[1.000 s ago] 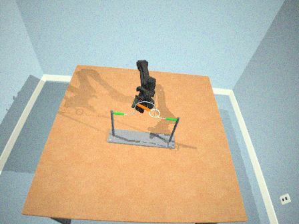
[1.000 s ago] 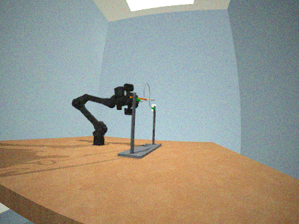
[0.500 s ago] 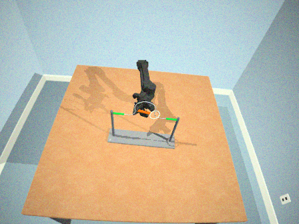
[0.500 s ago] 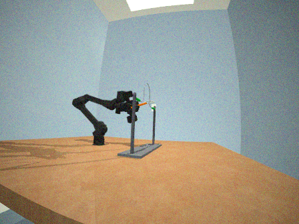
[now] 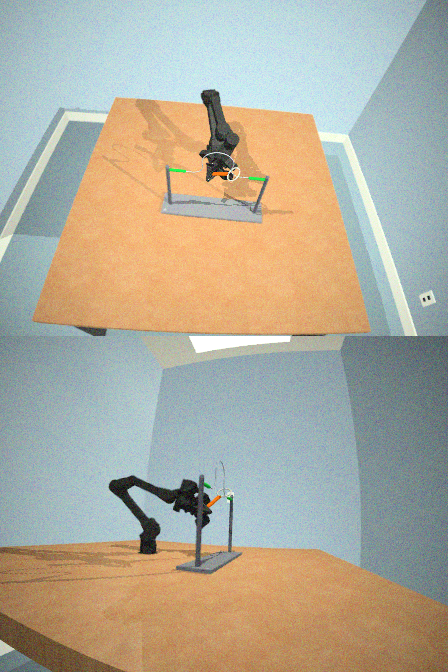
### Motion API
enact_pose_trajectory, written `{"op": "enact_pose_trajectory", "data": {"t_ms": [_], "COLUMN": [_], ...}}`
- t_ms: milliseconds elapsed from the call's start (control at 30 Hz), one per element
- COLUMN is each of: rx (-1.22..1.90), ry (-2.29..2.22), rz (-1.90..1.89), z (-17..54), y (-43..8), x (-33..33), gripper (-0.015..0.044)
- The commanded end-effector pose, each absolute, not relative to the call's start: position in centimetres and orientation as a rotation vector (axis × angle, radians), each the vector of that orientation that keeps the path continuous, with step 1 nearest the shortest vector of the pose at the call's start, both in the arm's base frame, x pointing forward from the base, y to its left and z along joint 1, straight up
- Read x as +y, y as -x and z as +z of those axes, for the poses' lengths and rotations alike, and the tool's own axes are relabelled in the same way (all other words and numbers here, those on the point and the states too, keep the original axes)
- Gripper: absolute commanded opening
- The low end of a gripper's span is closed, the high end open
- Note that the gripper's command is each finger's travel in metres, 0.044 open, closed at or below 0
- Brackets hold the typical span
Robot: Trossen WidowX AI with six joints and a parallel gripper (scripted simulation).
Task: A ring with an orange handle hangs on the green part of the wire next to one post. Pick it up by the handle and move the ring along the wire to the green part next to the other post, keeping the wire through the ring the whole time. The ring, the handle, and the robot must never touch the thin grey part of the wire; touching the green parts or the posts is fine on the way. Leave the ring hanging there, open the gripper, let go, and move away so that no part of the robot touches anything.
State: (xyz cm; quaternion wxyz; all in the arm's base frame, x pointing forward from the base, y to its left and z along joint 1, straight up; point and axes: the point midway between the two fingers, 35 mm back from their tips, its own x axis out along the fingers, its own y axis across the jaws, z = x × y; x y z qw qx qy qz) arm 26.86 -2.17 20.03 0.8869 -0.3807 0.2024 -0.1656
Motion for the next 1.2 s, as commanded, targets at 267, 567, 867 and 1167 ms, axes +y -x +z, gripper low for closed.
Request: {"op": "enact_pose_trajectory", "data": {"t_ms": [267, 567, 867, 1167], "rx": [0.448, 0.461, 0.470, 0.473], "ry": [0.519, 0.321, 0.152, 0.053], "rz": [-0.282, -0.234, -0.192, -0.168], "z": [17.2, 15.9, 15.2, 15.1], "y": [-27.0, -27.2, -27.3, -27.4], "x": [1.3, 4.3, 7.3, 9.5], "gripper": [-0.0150, -0.0150, -0.0150, -0.0150]}}
